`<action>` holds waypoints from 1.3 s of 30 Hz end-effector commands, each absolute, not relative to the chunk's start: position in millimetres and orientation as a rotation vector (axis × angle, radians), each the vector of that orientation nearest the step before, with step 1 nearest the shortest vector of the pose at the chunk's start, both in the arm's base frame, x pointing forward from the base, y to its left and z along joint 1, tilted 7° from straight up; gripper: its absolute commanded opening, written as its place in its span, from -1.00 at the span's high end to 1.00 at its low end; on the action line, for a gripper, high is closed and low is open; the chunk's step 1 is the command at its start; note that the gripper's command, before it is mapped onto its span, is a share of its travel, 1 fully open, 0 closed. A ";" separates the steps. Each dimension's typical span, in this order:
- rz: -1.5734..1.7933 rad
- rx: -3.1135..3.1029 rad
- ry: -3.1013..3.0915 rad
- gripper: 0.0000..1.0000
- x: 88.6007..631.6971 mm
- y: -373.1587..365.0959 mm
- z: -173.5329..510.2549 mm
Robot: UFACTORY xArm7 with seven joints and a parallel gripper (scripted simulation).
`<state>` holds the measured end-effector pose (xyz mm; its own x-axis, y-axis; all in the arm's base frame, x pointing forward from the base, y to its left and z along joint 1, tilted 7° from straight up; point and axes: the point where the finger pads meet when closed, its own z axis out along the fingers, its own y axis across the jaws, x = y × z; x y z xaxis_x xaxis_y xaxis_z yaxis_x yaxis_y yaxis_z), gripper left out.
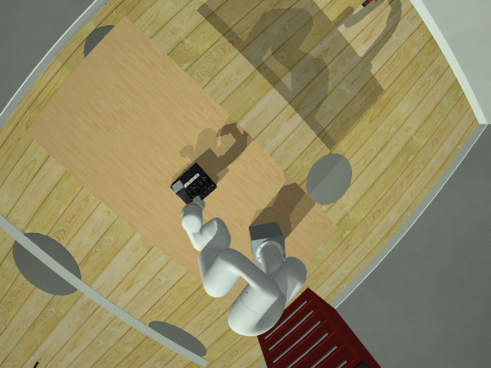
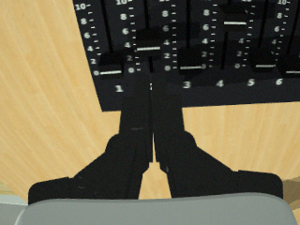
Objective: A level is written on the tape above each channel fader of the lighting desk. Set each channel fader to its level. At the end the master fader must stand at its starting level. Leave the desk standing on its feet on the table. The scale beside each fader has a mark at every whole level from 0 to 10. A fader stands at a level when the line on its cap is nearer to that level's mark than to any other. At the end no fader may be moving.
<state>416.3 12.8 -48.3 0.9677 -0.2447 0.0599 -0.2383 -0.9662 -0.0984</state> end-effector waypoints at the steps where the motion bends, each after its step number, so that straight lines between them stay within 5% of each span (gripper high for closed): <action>1: -0.115 -3.026 0.373 1.00 417.7 12.6 -47.2; 39: -0.115 -3.026 0.373 1.00 418.7 13.5 -59.1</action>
<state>417.2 13.7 -59.2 0.9677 -0.2448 0.0599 -0.2383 -0.9662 -0.0983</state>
